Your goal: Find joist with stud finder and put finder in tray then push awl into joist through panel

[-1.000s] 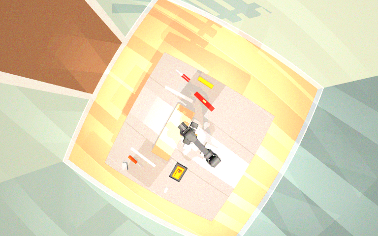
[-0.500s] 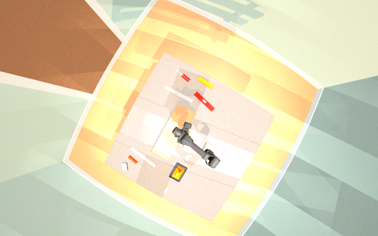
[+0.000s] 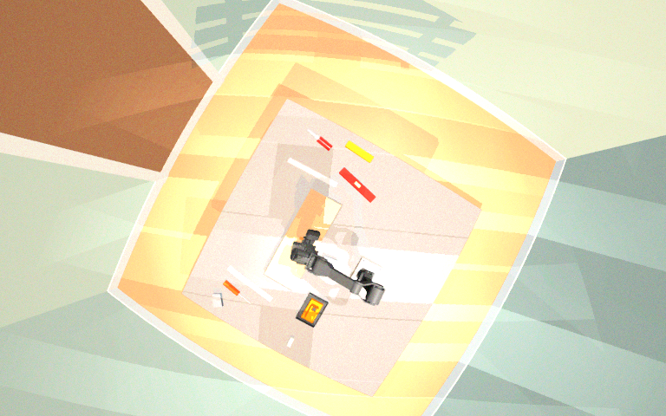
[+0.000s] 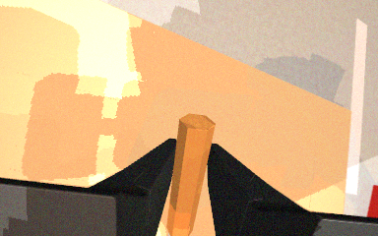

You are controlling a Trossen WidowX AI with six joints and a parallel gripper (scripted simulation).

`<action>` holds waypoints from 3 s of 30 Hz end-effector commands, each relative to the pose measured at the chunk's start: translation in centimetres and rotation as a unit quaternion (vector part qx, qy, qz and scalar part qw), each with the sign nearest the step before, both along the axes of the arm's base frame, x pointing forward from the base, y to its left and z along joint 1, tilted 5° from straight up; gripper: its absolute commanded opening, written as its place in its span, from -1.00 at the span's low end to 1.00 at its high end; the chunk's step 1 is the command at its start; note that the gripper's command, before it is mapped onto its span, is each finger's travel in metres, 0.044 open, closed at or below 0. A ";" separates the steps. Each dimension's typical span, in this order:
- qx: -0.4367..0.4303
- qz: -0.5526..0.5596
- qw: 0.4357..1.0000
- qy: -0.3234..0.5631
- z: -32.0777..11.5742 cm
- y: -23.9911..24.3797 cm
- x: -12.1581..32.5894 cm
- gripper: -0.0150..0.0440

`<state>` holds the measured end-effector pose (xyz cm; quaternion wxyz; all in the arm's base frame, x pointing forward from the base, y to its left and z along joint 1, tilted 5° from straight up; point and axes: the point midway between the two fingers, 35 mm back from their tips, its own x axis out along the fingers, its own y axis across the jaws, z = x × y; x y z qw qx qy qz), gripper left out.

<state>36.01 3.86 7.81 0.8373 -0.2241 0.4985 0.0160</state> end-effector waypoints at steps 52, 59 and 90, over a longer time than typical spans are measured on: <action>0.245 0.039 0.872 -0.421 7.1 17.5 -3.6 -0.49; 0.245 0.039 0.872 -0.421 6.7 17.5 -3.6 -0.49; 0.245 0.039 0.872 -0.421 4.9 17.5 -3.7 -0.49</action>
